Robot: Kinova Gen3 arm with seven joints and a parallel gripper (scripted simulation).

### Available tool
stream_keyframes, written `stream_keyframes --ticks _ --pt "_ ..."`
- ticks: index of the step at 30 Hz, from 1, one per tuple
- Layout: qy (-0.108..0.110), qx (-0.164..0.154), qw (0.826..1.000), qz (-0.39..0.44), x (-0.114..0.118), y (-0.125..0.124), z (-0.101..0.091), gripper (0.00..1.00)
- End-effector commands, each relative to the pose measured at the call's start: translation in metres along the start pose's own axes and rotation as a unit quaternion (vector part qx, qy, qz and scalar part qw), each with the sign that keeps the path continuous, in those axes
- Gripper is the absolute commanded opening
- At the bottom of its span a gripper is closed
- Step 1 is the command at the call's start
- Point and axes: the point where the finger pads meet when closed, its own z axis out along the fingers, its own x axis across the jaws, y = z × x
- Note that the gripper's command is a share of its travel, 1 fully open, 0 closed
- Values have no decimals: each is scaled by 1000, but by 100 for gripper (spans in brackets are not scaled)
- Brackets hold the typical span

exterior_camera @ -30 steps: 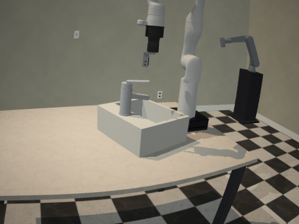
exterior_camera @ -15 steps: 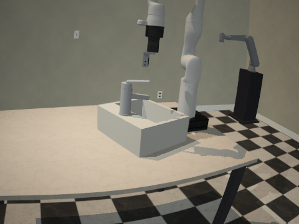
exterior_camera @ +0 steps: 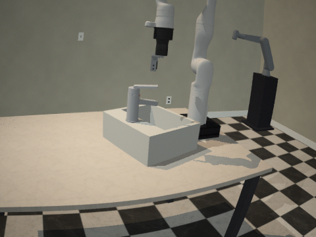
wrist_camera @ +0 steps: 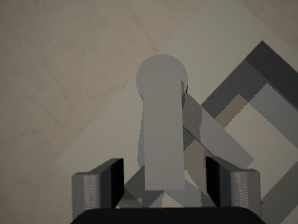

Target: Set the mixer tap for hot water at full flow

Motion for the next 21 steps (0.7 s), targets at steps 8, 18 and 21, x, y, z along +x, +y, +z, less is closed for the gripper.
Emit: stream_keyframes --ticks 8,18,21 --pt "0 0 1000 0 0 0 7 100" --pt "0 0 1000 0 0 0 19 100" --pt "0 0 1000 0 0 0 24 100"
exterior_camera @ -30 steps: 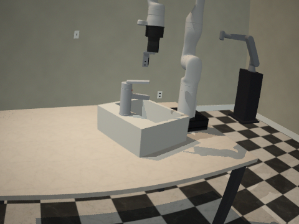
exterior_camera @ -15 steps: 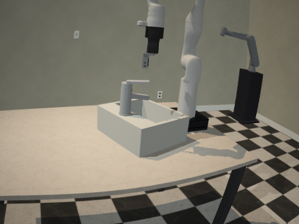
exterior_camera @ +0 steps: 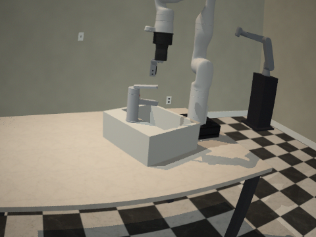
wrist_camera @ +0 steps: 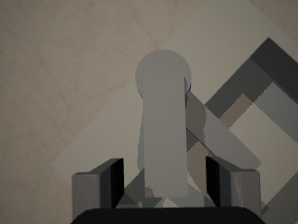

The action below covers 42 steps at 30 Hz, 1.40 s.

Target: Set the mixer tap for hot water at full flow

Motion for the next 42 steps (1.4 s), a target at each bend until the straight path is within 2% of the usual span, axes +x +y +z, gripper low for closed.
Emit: stream_keyframes --ticks 1,21,42 --pt "2 -2 1000 0 1 1 5 100" --pt "2 -2 1000 0 1 1 29 100" --pt "2 -2 1000 0 1 1 32 100"
